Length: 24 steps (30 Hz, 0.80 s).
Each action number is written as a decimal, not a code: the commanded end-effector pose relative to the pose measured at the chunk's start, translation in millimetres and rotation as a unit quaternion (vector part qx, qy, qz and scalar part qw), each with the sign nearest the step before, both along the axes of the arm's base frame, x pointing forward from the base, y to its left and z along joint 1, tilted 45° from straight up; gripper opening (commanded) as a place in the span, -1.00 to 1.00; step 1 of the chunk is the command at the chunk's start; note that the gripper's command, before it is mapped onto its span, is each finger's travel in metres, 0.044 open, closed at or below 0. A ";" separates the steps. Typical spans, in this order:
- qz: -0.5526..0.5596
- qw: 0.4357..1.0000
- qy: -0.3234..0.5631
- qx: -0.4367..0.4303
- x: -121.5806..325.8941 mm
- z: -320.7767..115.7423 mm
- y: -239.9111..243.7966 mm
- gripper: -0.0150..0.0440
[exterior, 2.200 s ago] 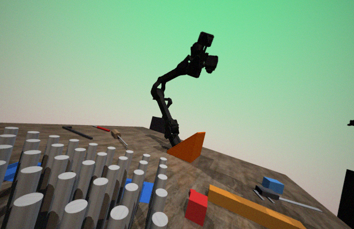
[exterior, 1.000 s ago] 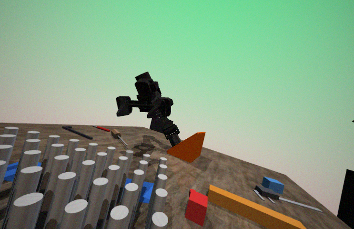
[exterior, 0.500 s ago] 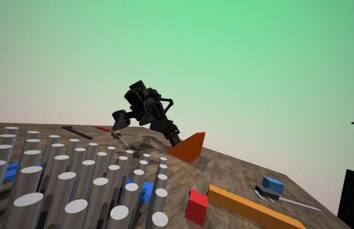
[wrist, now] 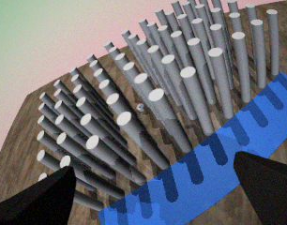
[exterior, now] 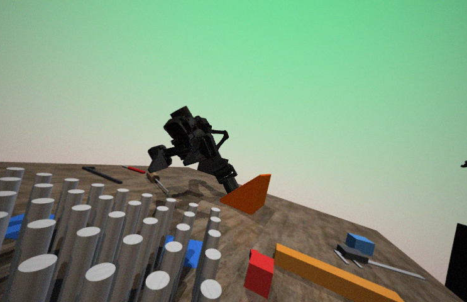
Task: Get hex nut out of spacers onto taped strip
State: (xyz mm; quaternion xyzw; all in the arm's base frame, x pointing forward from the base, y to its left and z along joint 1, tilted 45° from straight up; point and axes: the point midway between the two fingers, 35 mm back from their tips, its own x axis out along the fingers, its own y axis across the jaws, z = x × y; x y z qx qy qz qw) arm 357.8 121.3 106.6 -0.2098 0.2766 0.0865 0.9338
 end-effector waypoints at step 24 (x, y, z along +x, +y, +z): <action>-0.018 0.953 0.098 -0.287 5.4 67.9 -142.6 1.00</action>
